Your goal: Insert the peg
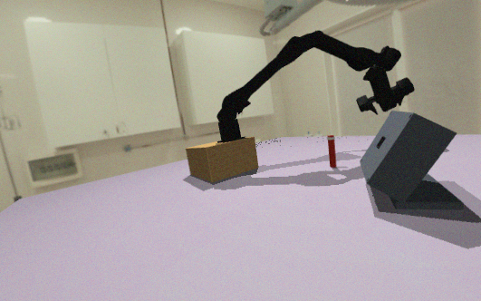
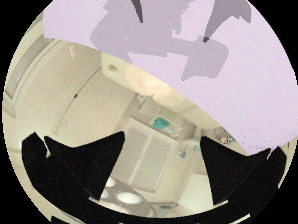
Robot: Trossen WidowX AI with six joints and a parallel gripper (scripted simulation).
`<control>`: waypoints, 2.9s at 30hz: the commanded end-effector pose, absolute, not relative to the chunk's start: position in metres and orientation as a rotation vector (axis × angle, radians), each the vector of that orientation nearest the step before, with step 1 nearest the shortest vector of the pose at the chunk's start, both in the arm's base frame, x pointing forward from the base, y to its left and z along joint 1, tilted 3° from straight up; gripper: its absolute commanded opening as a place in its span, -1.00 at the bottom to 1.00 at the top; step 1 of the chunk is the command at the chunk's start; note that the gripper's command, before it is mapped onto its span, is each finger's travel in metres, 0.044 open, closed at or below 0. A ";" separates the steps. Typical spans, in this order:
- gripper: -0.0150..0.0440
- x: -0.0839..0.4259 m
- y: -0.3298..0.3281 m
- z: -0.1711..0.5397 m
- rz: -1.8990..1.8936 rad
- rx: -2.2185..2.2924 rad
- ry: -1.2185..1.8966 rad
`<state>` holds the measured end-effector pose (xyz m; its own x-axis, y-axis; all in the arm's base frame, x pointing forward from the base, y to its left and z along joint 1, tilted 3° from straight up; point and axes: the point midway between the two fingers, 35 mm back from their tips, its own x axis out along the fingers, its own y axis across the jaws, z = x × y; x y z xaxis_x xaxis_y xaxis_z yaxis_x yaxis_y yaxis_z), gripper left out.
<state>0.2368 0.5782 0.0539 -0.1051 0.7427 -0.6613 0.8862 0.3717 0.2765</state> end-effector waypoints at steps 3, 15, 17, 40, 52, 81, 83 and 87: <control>1.00 0.239 0.575 0.054 -0.218 1.391 1.873; 1.00 0.259 0.548 0.053 -0.031 1.204 1.776; 1.00 0.262 0.544 0.053 -0.002 1.170 1.760; 1.00 0.291 0.488 0.051 0.293 0.759 1.583; 1.00 0.302 0.456 0.050 0.421 0.529 1.497; 1.00 0.313 0.378 0.048 0.714 -0.061 1.315; 1.00 0.313 0.373 0.047 0.734 -0.102 1.303; 1.00 0.313 0.362 0.047 0.773 -0.185 1.280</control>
